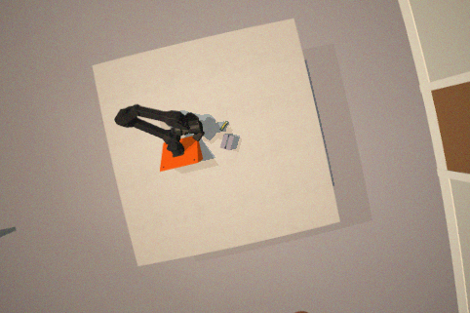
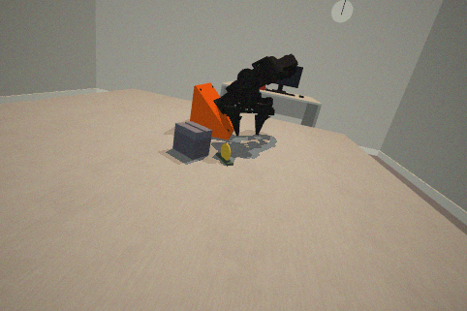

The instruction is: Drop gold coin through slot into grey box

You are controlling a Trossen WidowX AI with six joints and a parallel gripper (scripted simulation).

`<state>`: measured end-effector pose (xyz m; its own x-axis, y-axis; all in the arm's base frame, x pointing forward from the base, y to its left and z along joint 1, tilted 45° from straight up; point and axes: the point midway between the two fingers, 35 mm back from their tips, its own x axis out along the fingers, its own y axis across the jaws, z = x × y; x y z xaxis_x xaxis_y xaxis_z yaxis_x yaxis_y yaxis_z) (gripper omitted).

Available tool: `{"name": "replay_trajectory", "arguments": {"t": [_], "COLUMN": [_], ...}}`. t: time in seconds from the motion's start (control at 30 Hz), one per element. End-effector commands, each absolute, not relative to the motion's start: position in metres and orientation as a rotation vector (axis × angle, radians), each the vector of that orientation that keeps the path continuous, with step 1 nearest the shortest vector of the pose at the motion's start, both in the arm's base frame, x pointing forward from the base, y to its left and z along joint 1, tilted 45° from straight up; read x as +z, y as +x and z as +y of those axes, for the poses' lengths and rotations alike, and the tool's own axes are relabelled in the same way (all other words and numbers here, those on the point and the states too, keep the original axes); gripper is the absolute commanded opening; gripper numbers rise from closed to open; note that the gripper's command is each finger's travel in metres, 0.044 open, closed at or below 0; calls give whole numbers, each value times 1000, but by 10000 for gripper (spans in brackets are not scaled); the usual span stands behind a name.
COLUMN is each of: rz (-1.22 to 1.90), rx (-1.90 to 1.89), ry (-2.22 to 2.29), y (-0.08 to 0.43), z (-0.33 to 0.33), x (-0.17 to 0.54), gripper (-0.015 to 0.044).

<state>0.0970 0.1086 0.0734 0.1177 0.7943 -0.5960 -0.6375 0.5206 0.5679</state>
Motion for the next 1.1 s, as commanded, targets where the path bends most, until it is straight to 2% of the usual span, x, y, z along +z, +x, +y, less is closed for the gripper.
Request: {"name": "replay_trajectory", "arguments": {"t": [0.0,0.27,0.7,1.07], "rz": [1002,1052,1135,1137], "rx": [1056,1045,1059,1065], "ry": [187,130,53,48], "y": [98,161,278,283], "z": [108,85,25,46], "x": [75,112,110,81], "gripper": [374,164,161,161]}}
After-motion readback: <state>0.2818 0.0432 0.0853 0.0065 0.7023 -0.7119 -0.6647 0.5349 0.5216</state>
